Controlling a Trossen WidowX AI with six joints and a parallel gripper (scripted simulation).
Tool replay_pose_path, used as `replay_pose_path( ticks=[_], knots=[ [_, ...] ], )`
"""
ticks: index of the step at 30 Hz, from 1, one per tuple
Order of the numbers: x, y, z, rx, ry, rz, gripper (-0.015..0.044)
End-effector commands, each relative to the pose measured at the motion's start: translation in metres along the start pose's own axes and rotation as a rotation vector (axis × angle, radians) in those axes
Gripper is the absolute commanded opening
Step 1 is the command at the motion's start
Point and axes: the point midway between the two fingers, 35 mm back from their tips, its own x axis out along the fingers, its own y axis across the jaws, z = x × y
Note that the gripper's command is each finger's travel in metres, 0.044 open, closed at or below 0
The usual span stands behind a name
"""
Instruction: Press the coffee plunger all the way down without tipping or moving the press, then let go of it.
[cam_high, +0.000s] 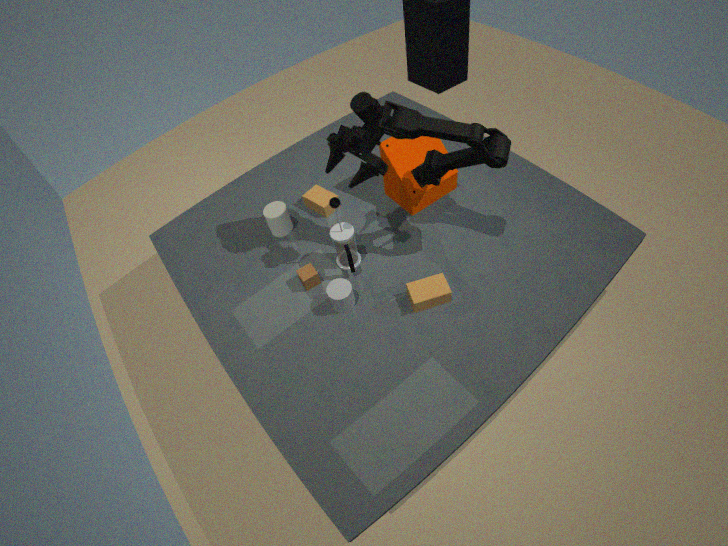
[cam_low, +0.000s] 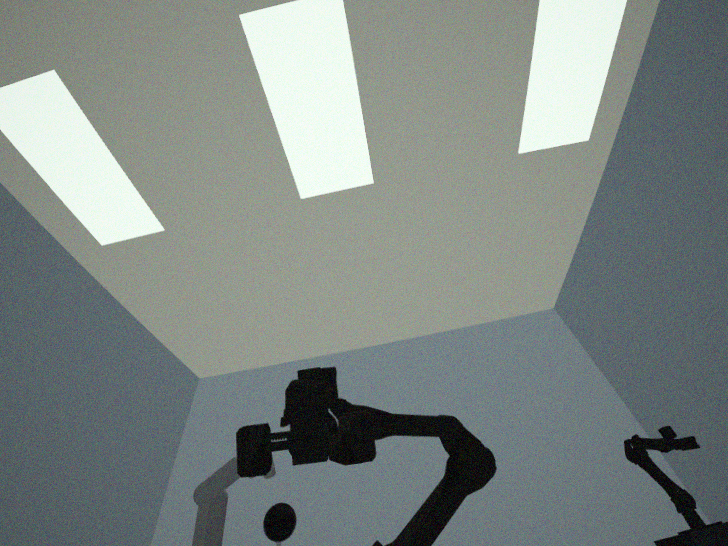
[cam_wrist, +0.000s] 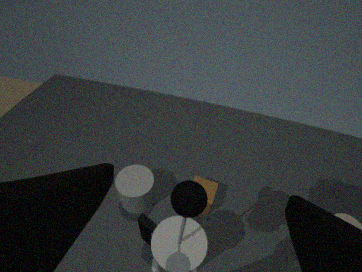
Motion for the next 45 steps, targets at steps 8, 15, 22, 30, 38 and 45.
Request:
replay_pose_path(
  ticks=[8,15,22,30,38,45],
  knots=[
    [0.020,0.003,-0.034,0.010,0.007,0.010,0.0440],
    [0.030,0.003,-0.034,0.009,0.010,0.008,0.0440],
    [0.041,0.003,-0.034,0.008,0.010,0.009,0.0440],
    [0.054,0.004,-0.034,0.009,0.006,0.011,0.0440],
    [0.058,0.005,-0.034,0.009,0.004,0.013,0.0361],
    [0.058,0.005,-0.034,0.009,0.004,0.013,0.0177]
  ],
)
